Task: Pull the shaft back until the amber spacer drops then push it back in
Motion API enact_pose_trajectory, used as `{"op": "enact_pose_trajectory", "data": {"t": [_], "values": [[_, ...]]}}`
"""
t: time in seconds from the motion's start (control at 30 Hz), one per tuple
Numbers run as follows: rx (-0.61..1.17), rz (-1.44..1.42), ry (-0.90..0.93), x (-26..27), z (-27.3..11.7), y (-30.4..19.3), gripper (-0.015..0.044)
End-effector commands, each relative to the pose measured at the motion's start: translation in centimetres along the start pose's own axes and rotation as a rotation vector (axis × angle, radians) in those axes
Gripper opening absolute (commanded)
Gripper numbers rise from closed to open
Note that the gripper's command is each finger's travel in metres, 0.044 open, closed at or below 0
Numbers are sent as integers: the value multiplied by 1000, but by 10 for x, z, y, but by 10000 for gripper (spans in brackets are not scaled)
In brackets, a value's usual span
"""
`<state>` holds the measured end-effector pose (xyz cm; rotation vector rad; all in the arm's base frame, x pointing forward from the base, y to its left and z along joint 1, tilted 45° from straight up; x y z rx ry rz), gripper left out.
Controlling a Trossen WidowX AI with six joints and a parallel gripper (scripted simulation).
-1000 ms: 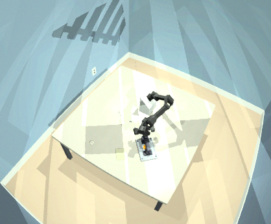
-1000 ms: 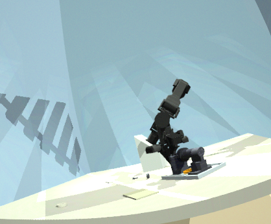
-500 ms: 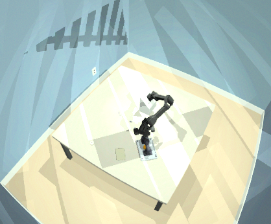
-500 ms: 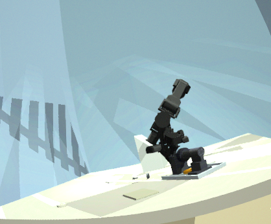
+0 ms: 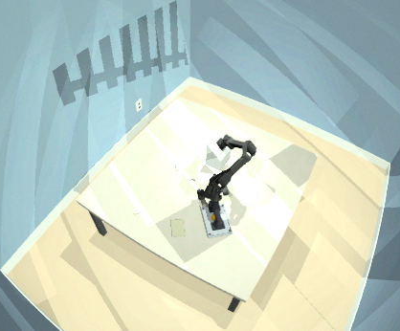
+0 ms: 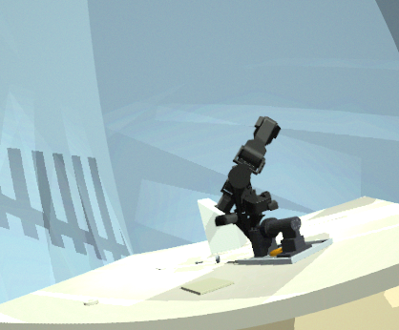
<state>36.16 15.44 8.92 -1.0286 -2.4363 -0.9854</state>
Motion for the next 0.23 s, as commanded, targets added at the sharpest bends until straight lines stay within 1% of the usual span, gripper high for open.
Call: {"op": "enact_pose_trajectory", "data": {"t": [0.0,0.2], "values": [[0,0,0,0,0,0,105],[0,0,0,0,0,0,262]]}}
Point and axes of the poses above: the point midway between the two fingers, 35 mm back from their tips, its own z axis out along the fingers, its own x axis across the jaws, y = z × x, the point moved 3 cm from there along -z, back along the fingers, and after that the axes turned 3 degrees about z, right-handed, at the moved point
